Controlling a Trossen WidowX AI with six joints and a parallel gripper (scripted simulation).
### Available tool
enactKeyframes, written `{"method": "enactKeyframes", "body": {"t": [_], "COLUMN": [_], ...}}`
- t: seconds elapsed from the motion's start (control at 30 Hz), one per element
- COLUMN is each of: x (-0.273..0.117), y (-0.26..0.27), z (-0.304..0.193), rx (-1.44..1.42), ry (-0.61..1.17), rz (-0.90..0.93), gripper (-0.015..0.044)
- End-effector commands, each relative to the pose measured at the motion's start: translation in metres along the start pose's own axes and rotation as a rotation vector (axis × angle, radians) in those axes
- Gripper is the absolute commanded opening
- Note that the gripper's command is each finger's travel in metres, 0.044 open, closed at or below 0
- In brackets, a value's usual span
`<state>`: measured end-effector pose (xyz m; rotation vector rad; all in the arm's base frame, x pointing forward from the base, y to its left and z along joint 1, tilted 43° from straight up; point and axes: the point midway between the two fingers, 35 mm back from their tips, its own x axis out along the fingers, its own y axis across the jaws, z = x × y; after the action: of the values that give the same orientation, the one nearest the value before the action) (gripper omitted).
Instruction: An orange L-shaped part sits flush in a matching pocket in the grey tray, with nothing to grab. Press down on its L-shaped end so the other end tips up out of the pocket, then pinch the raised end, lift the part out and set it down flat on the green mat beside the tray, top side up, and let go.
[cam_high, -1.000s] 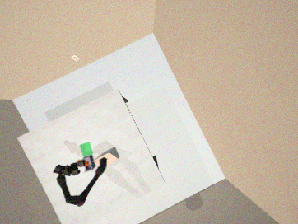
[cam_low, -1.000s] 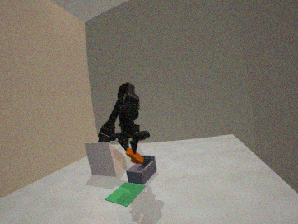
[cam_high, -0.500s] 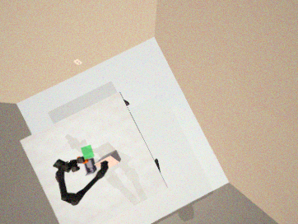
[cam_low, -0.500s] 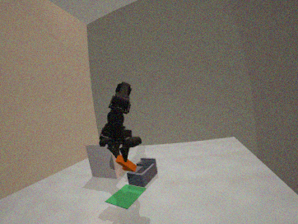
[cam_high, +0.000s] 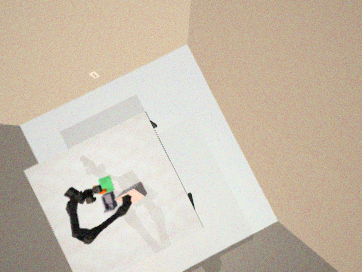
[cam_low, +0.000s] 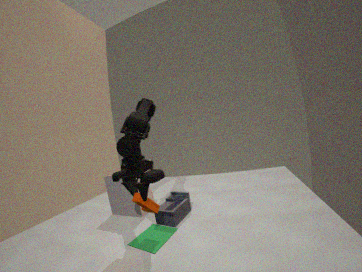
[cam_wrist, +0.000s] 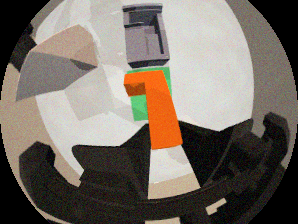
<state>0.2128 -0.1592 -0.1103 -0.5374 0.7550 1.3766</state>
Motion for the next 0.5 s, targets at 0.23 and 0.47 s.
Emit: {"method": "enactKeyframes", "body": {"t": [0.23, 0.47], "x": [0.017, 0.028], "y": [0.001, 0.001], "z": [-0.001, -0.001], "rx": [-0.005, -0.005], "ry": [0.002, 0.002], "rz": [0.005, 0.004], "gripper": [0.0000, 0.0000]}}
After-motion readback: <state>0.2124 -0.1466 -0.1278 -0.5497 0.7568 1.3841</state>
